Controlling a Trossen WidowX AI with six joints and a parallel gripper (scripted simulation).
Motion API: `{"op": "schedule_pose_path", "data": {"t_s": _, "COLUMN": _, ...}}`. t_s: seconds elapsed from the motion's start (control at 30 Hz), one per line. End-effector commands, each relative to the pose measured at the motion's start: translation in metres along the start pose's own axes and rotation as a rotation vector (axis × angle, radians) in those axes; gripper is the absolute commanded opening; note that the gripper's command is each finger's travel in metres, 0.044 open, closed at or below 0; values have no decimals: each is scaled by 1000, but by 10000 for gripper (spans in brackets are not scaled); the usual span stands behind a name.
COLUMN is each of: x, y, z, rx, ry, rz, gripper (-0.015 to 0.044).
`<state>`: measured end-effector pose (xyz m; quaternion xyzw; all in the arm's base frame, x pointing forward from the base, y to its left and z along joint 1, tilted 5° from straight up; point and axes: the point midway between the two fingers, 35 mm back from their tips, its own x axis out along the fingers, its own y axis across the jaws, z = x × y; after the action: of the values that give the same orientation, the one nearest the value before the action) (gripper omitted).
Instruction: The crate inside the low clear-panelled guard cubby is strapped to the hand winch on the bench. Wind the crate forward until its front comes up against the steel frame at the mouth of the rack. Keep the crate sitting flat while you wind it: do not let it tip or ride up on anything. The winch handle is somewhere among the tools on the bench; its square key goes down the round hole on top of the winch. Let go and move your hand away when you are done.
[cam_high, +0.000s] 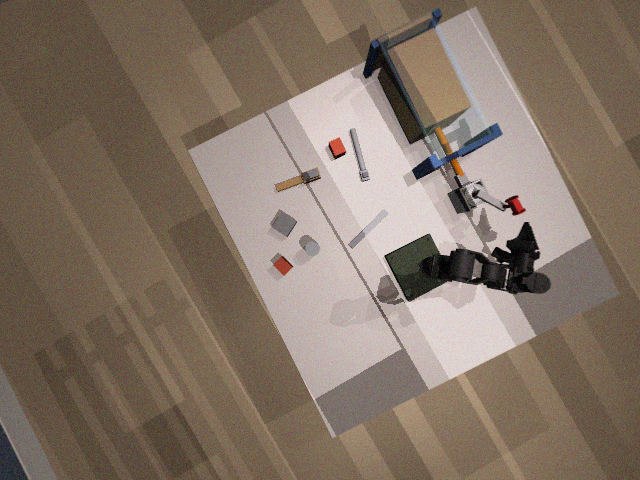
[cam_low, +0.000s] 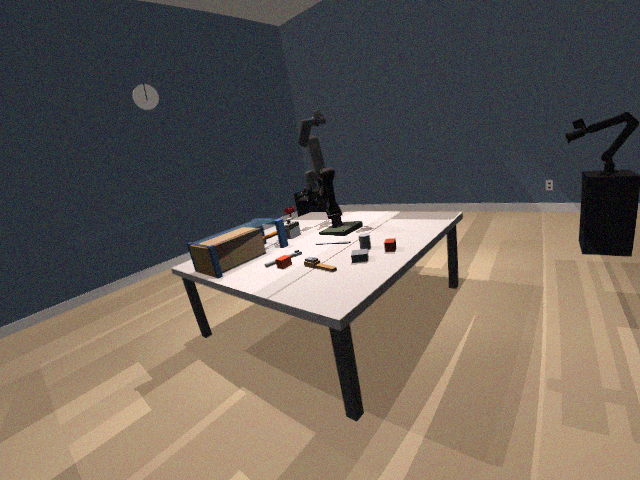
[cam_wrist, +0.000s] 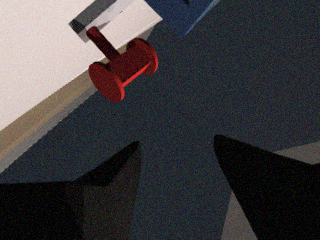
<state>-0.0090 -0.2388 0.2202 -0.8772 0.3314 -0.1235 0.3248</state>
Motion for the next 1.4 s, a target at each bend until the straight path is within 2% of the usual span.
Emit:
{"op": "schedule_pose_path", "data": {"t_s": 0.0, "x": 0, "y": -11, "z": -25, "rx": -279, "ry": -1, "rz": 2, "gripper": 240}}
{"op": "schedule_pose_path", "data": {"t_s": 0.27, "x": -1, "y": -28, "z": -52, "rx": -599, "ry": 1, "rz": 5, "gripper": 240}}
{"op": "schedule_pose_path", "data": {"t_s": 0.57, "x": -1, "y": -40, "z": -67, "rx": -798, "ry": 2, "rz": 8, "gripper": 240}}
{"op": "schedule_pose_path", "data": {"t_s": 0.6, "x": -2, "y": -34, "z": -60, "rx": -712, "ry": 4, "rz": 7, "gripper": 240}}
{"op": "schedule_pose_path", "data": {"t_s": 1.07, "x": -2, "y": -34, "z": -60, "rx": -712, "ry": 4, "rz": 7, "gripper": 240}}
{"op": "schedule_pose_path", "data": {"t_s": 1.17, "x": 7, "y": -31, "z": -74, "rx": -486, "ry": 39, "rz": -3, "gripper": 319}}
{"op": "schedule_pose_path", "data": {"t_s": 1.3, "x": 33, "y": -20, "z": -104, "rx": 132, "ry": 102, "rz": -22, "gripper": 424}}
{"op": "schedule_pose_path", "data": {"t_s": 1.37, "x": 48, "y": -13, "z": -114, "rx": 440, "ry": 122, "rz": -20, "gripper": 440}}
